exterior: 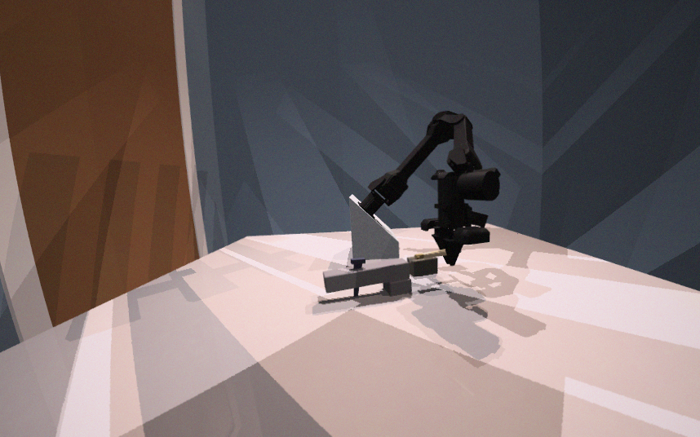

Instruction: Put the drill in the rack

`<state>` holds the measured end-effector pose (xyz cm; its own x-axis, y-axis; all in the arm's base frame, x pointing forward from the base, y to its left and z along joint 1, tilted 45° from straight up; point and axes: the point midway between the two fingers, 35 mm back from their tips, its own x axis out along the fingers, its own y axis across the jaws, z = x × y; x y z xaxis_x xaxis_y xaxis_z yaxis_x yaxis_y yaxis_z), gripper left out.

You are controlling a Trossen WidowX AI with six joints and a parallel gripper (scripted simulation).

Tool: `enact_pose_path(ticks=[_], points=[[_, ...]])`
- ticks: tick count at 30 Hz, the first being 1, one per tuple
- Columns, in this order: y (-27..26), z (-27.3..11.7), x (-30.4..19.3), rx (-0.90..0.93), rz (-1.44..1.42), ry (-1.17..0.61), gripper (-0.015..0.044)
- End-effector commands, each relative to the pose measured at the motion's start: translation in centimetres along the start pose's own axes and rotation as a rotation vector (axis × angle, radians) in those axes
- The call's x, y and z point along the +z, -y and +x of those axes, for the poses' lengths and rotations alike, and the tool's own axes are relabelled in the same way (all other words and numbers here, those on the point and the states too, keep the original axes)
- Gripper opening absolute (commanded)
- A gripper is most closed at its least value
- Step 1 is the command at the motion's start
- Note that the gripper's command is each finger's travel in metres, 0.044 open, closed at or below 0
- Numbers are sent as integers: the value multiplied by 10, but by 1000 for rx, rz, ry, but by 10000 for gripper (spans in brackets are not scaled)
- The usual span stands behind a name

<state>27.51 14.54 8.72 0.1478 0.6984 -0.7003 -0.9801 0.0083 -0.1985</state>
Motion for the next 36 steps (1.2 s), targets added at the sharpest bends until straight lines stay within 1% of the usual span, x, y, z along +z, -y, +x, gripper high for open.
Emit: enact_pose_path(ticks=[1,36], points=[[0,-3,0,-1,-3,3,0],[-1,-20,-3,-1,-3,2,0]])
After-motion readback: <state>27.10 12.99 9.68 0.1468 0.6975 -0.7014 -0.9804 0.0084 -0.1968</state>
